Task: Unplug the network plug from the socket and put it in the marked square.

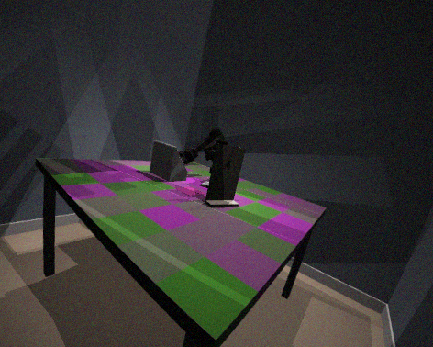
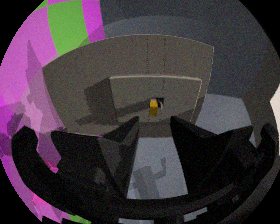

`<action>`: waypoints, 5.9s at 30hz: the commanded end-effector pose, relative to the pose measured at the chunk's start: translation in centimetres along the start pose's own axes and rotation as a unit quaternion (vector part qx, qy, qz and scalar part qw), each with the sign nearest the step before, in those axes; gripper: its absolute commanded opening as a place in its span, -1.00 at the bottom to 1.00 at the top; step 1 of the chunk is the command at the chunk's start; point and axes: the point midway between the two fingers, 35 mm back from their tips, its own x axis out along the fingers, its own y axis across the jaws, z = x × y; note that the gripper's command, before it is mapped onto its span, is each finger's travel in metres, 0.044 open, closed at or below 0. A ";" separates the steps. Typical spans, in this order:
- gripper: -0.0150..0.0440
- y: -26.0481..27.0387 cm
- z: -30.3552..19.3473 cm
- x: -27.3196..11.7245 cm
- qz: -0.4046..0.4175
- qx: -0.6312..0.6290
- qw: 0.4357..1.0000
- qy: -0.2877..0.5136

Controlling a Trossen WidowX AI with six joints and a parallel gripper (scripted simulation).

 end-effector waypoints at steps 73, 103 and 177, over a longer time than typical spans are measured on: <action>-0.49 -0.1 0.3 0.9 -0.004 0.001 1.000 -0.002; -0.49 -0.1 0.0 -0.7 -0.004 0.001 1.000 -0.001; -0.49 -0.9 -0.4 -3.9 -0.002 -0.001 1.000 -0.002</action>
